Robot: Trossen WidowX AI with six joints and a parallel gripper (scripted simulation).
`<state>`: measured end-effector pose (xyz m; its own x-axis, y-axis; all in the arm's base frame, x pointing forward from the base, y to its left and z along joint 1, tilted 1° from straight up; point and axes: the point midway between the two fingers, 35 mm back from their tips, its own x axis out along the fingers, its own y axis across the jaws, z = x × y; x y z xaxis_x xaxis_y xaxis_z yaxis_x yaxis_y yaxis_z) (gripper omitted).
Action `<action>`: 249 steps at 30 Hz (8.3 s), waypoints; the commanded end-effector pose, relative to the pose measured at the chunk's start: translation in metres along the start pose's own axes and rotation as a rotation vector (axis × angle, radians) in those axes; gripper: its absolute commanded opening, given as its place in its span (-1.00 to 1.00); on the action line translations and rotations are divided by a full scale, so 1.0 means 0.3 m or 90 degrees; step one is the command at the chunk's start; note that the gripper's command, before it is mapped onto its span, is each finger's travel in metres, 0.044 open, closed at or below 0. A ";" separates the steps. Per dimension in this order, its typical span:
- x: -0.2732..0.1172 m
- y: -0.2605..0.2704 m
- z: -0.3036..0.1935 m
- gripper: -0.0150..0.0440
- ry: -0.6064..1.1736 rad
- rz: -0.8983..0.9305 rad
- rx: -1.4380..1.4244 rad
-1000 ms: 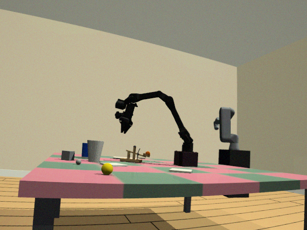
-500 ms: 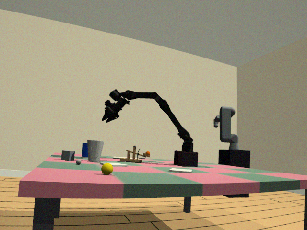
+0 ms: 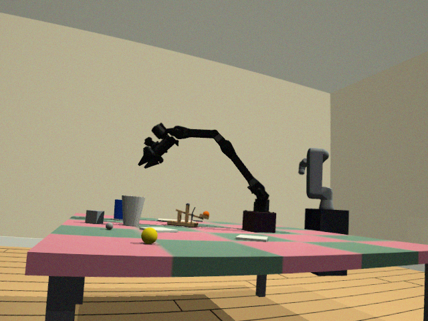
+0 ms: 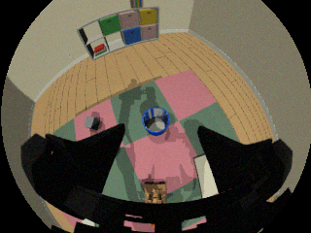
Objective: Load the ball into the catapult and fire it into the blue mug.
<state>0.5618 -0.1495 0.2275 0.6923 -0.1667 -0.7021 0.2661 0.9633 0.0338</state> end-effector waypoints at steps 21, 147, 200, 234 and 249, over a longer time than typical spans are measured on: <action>0.017 0.001 -0.010 0.11 0.006 0.002 0.003; -0.210 0.235 -1.223 -0.49 0.747 -0.005 -1.114; -0.318 0.409 -1.127 -0.40 0.737 -0.008 -1.118; -0.042 0.365 -0.715 1.00 0.421 -0.017 -0.544; 0.035 0.242 -0.413 1.00 0.243 -0.018 -0.273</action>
<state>0.4919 -0.0412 0.1289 0.3321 -0.2009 -0.9216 -0.1484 0.9538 -0.2614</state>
